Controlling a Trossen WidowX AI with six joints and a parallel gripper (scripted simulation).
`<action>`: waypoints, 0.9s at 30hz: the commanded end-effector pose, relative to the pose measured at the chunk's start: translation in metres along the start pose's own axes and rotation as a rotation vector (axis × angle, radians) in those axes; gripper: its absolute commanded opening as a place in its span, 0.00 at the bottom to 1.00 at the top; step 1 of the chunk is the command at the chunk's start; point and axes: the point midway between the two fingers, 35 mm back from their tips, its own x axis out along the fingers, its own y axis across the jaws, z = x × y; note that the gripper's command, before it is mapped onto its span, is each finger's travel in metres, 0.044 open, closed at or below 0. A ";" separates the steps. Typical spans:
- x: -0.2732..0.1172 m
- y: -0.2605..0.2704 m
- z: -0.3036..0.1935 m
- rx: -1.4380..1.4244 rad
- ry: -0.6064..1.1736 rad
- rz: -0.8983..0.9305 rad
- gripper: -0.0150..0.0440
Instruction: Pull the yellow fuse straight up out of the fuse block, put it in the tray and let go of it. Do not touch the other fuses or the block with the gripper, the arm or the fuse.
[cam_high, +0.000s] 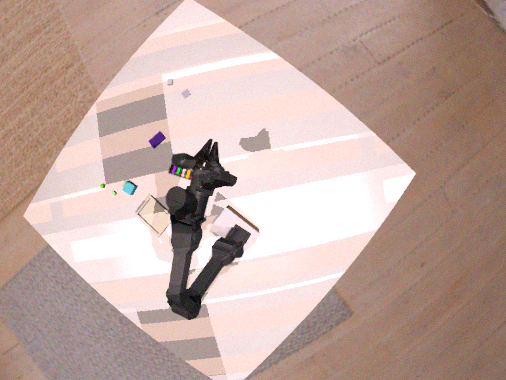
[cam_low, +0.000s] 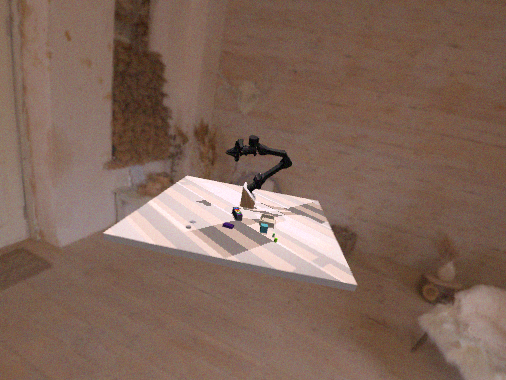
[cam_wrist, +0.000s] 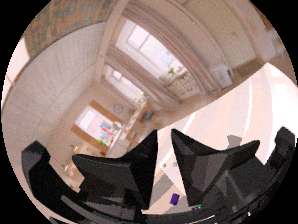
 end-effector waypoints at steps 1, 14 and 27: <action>0.021 -0.011 -0.061 -0.113 0.200 -0.085 0.38; 0.030 -0.074 -0.221 -0.441 0.814 -0.343 0.38; -0.010 -0.137 -0.314 -0.579 1.281 -0.551 0.38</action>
